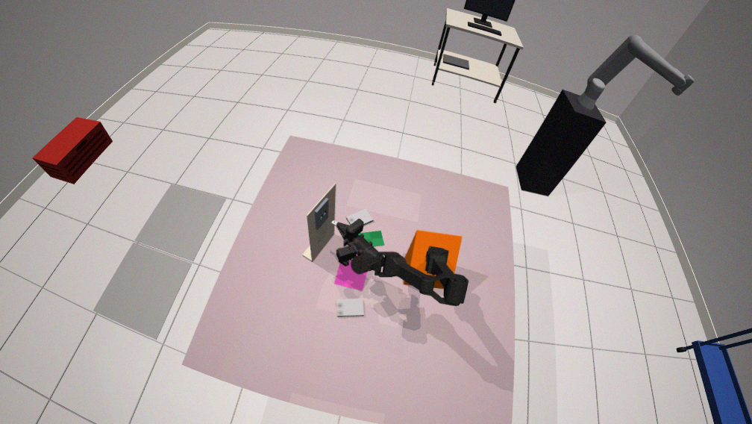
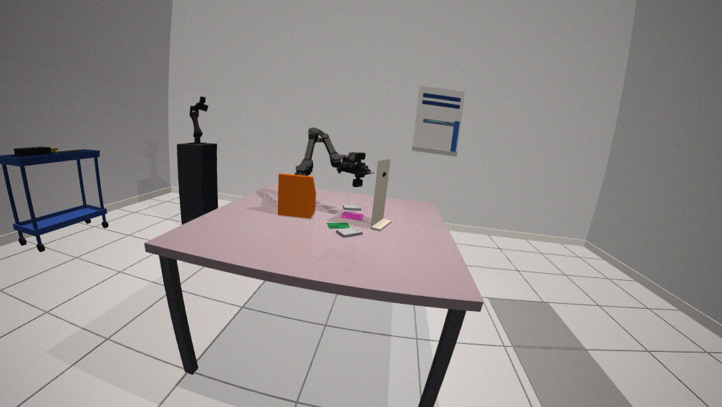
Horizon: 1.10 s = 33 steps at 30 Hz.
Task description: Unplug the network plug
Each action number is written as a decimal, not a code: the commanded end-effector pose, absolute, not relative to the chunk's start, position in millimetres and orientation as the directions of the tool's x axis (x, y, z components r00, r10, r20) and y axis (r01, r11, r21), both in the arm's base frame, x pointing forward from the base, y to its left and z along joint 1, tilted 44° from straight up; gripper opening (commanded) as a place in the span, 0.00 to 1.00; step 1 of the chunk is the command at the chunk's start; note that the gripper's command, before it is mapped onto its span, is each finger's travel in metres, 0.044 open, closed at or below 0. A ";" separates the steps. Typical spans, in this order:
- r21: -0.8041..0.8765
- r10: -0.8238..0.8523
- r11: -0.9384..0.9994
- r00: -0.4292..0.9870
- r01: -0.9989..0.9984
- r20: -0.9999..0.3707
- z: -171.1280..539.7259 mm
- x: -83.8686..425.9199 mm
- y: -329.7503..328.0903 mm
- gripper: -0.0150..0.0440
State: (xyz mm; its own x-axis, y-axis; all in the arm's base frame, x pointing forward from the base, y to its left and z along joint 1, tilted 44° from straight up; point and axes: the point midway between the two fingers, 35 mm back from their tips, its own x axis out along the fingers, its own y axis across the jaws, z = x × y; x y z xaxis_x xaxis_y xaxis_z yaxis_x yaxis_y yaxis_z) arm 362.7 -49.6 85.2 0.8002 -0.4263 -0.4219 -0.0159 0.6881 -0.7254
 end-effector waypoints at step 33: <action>-0.725 -0.429 0.688 0.797 -0.017 -0.425 117.5 339.9 -78.4 0.25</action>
